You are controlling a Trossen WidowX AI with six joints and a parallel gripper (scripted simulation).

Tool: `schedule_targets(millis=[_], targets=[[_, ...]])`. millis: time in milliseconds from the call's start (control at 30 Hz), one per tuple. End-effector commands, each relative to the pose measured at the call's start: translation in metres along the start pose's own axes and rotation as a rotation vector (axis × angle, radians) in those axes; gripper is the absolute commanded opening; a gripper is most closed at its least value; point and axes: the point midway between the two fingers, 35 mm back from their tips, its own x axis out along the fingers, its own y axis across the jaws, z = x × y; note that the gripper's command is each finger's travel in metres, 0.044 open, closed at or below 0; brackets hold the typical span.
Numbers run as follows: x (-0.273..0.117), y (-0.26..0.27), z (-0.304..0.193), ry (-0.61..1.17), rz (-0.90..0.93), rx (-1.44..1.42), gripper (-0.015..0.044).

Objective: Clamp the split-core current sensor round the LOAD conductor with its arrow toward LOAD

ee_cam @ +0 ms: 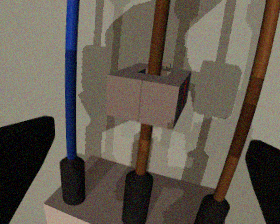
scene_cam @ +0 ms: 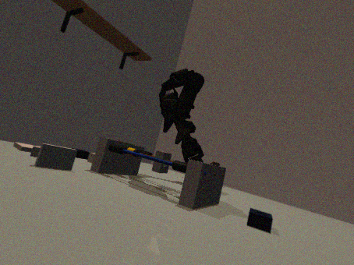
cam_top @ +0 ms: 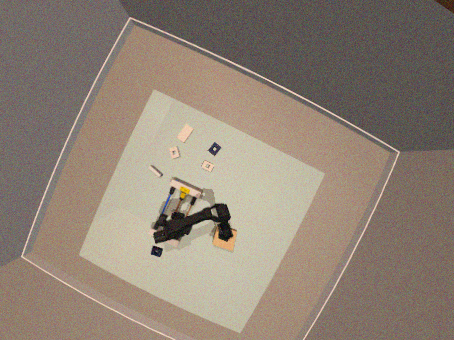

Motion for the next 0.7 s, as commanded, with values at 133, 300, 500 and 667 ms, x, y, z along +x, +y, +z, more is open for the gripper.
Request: schedule_targets(millis=[133,300,500,667], targets=[[0.000,0.000,0.001,-0.003,0.002,0.005,0.0440],[0.000,0.000,0.001,-0.003,0.002,0.005,0.0440],[0.001,-0.001,0.003,0.018,-0.008,-0.044,0.0440],[0.004,-0.009,0.026,0.162,-0.015,-0.366,0.0440]])
